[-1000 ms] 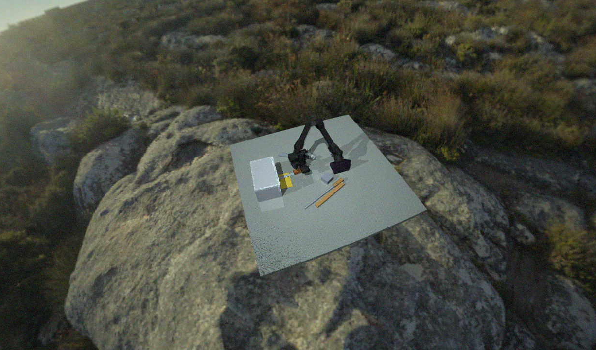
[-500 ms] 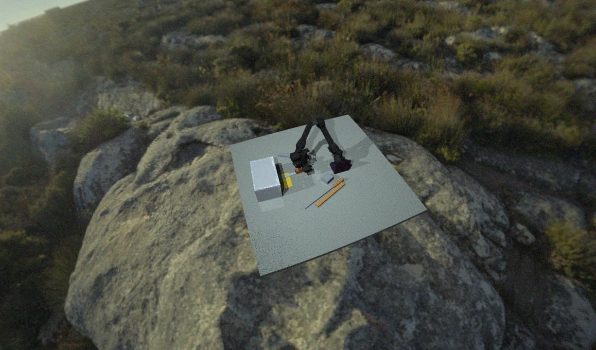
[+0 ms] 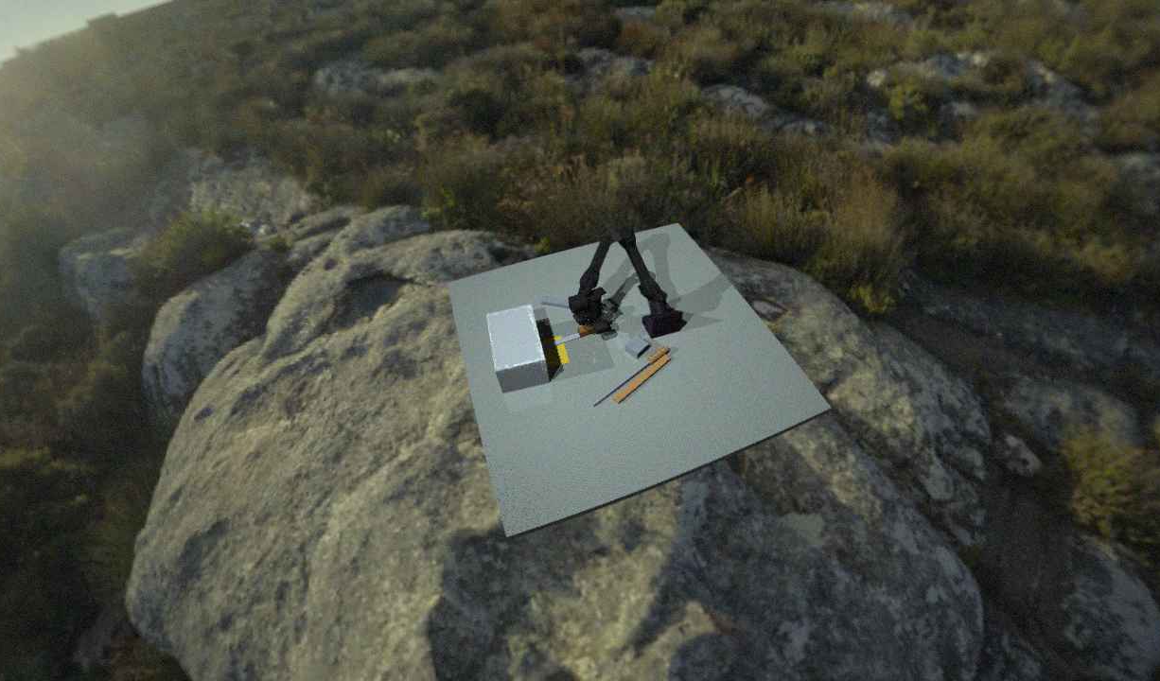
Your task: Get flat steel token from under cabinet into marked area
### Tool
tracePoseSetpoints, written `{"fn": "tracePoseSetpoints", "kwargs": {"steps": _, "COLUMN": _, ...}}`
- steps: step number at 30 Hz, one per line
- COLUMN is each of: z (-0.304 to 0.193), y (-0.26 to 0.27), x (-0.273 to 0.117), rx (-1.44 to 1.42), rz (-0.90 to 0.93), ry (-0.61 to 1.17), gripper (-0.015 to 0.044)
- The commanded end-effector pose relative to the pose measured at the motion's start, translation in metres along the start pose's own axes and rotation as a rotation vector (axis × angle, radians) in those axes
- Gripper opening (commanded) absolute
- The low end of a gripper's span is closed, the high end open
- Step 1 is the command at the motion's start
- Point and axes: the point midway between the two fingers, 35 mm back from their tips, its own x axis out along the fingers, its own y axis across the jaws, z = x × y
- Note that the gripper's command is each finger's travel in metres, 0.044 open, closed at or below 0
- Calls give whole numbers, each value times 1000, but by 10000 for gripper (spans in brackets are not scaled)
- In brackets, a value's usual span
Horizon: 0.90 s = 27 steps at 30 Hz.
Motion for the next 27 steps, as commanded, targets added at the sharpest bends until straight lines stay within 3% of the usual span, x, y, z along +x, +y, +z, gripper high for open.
{"fn": "tracePoseSetpoints", "kwargs": {"steps": 1, "z": -8, "y": 0, "x": 1, "rx": 0, "rz": 0, "ry": 6, "gripper": 0}}
{"fn": "tracePoseSetpoints", "kwargs": {"steps": 27, "z": -40, "y": -1, "x": 1, "rx": -1, "rz": 0, "ry": 8, "gripper": 0}}
